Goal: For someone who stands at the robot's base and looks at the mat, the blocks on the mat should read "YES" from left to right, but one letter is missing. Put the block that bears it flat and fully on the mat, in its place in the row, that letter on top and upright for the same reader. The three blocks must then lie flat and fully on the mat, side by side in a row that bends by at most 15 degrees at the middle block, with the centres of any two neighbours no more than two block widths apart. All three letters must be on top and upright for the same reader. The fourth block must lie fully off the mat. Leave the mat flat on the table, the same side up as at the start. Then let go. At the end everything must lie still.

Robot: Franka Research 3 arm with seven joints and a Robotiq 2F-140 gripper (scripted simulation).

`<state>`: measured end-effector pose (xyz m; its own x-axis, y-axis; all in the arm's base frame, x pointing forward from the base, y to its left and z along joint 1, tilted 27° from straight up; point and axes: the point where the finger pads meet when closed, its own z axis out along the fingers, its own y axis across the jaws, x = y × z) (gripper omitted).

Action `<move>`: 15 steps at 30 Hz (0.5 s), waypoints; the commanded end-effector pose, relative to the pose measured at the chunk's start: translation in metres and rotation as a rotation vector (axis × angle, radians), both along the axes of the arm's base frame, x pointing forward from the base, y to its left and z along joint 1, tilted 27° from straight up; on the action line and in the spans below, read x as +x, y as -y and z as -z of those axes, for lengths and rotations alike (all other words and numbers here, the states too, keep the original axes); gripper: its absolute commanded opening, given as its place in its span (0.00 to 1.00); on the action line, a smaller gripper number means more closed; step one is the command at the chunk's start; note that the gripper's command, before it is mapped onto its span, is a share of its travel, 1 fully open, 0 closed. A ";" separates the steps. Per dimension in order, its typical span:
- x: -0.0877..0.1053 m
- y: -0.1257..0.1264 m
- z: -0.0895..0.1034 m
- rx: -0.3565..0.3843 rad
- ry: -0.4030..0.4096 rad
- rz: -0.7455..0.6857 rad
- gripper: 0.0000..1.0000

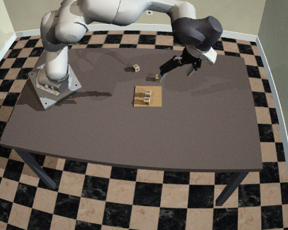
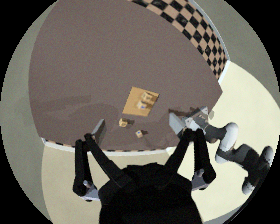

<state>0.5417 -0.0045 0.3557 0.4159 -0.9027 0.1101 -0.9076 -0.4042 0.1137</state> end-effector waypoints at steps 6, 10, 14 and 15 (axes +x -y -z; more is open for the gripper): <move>0.000 0.000 0.014 -0.053 0.036 0.190 1.00; -0.002 0.000 0.021 -0.073 0.043 0.236 1.00; -0.004 0.000 0.028 -0.092 0.051 0.278 1.00; -0.004 0.000 0.030 -0.097 0.054 0.290 1.00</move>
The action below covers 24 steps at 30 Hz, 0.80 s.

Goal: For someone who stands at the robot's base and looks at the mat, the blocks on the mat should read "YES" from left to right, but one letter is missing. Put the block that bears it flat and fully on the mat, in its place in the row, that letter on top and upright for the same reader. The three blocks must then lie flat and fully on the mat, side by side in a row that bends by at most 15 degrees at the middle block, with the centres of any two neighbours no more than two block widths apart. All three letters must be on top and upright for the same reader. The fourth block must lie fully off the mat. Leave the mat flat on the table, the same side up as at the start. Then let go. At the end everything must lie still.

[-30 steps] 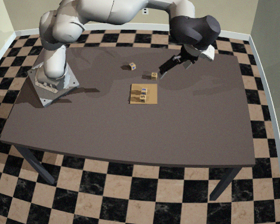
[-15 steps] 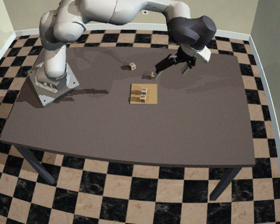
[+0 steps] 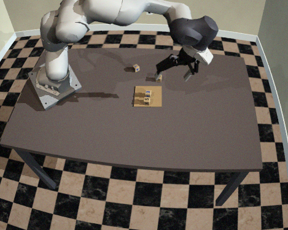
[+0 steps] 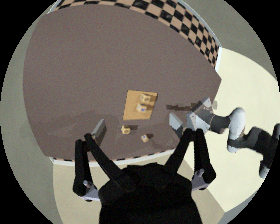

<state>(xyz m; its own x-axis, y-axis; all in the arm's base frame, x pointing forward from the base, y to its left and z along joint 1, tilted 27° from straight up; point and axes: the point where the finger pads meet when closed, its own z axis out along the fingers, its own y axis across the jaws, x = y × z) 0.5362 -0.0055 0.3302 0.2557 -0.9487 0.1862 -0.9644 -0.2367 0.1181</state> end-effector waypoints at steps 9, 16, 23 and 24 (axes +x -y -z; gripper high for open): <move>-0.003 -0.001 0.020 -0.070 0.058 0.217 1.00; -0.006 -0.001 0.031 -0.104 0.080 0.290 1.00; -0.009 -0.001 0.043 -0.138 0.106 0.362 1.00; -0.010 -0.001 0.044 -0.142 0.109 0.372 1.00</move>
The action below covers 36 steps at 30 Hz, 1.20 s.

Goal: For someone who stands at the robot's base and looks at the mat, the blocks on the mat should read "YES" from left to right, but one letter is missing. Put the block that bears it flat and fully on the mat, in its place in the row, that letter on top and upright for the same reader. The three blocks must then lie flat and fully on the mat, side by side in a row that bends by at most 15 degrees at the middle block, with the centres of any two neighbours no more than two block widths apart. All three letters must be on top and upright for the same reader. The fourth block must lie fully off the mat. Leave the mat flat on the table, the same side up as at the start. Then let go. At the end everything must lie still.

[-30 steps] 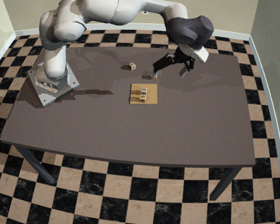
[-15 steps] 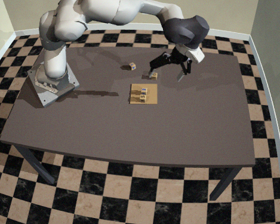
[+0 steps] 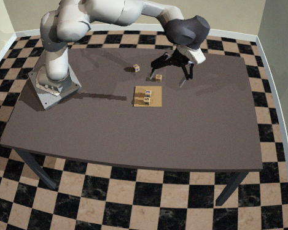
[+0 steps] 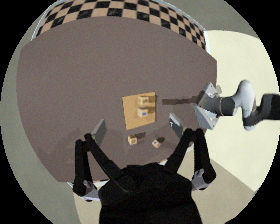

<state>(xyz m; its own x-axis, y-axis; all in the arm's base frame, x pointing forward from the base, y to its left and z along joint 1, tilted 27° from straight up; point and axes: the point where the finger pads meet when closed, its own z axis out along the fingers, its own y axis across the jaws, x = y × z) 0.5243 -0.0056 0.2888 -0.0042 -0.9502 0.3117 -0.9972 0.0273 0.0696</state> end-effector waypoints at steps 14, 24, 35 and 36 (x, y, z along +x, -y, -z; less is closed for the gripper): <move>-0.006 -0.002 0.026 -0.089 0.112 0.251 1.00; -0.011 -0.003 0.038 -0.125 0.153 0.325 1.00; -0.019 -0.004 0.059 -0.176 0.225 0.440 1.00; -0.020 -0.004 0.060 -0.180 0.231 0.449 1.00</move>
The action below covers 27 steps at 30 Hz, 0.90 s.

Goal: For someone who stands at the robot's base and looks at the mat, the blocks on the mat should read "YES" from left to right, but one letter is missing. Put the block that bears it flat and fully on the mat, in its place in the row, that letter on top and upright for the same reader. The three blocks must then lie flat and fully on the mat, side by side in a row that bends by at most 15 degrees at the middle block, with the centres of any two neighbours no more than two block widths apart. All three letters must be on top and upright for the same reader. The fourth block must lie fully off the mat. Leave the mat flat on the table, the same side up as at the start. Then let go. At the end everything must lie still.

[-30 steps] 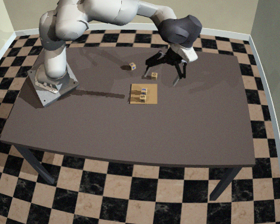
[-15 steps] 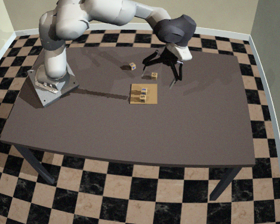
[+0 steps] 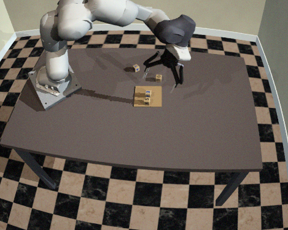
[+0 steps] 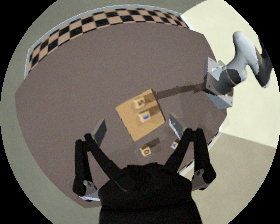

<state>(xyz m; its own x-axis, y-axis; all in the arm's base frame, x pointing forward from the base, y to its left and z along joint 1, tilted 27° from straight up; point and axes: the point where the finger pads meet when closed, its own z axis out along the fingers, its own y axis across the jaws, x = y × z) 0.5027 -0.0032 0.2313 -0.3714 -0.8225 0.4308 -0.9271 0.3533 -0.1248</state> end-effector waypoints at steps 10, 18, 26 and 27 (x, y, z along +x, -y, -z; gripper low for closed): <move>-0.006 -0.004 0.018 -0.053 0.134 0.188 1.00; -0.012 -0.005 0.031 -0.080 0.187 0.251 1.00; -0.019 -0.007 0.043 -0.103 0.243 0.312 1.00; -0.020 -0.008 0.045 -0.105 0.250 0.319 1.00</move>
